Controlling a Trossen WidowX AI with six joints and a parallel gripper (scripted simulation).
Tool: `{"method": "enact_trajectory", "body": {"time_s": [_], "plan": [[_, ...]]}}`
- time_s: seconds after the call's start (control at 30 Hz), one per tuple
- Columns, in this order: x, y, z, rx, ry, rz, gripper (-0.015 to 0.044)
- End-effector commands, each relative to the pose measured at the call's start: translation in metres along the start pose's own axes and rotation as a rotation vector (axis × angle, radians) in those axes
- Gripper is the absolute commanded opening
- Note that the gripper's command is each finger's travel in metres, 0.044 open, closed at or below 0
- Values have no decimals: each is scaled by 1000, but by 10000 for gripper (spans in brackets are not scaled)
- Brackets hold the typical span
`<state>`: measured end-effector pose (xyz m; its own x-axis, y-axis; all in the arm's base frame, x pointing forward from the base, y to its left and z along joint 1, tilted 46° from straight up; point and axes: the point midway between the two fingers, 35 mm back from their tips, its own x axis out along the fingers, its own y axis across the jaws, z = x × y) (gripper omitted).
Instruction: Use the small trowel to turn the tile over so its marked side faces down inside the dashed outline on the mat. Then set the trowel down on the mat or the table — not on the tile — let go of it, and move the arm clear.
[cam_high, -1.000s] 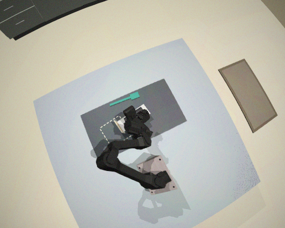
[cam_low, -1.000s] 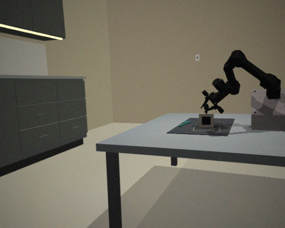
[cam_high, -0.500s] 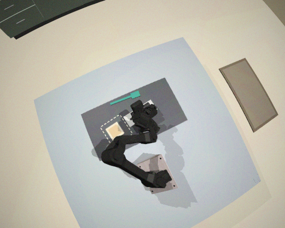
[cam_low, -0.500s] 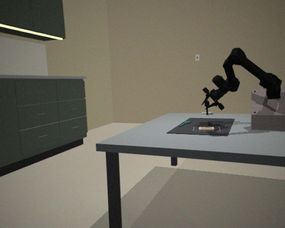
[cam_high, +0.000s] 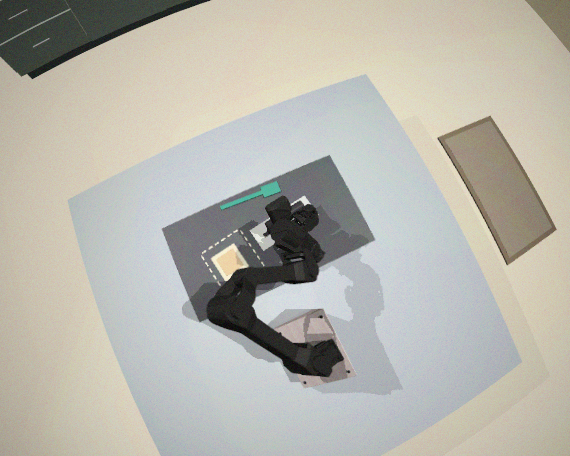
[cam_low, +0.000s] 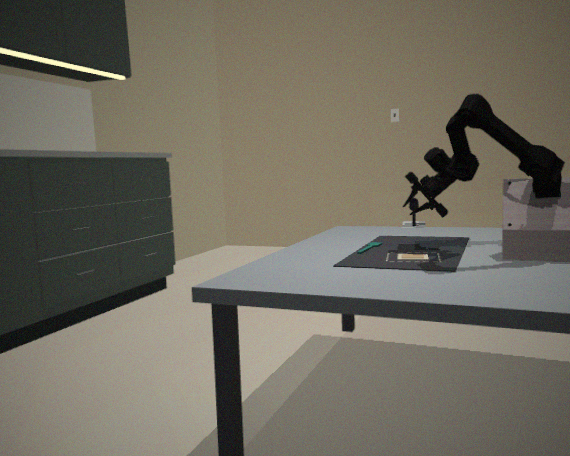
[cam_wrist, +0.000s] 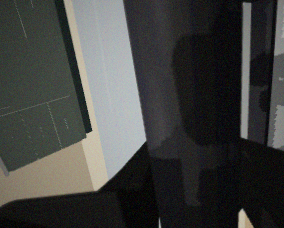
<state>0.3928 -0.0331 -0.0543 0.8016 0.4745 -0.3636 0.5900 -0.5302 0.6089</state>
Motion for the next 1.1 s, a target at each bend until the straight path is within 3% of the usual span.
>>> {"method": "enact_trajectory", "body": {"time_s": [0.0,1.07], "plan": [[0,4,1,-10,1,9,0],[0,1,1,0,0,1,0]]}}
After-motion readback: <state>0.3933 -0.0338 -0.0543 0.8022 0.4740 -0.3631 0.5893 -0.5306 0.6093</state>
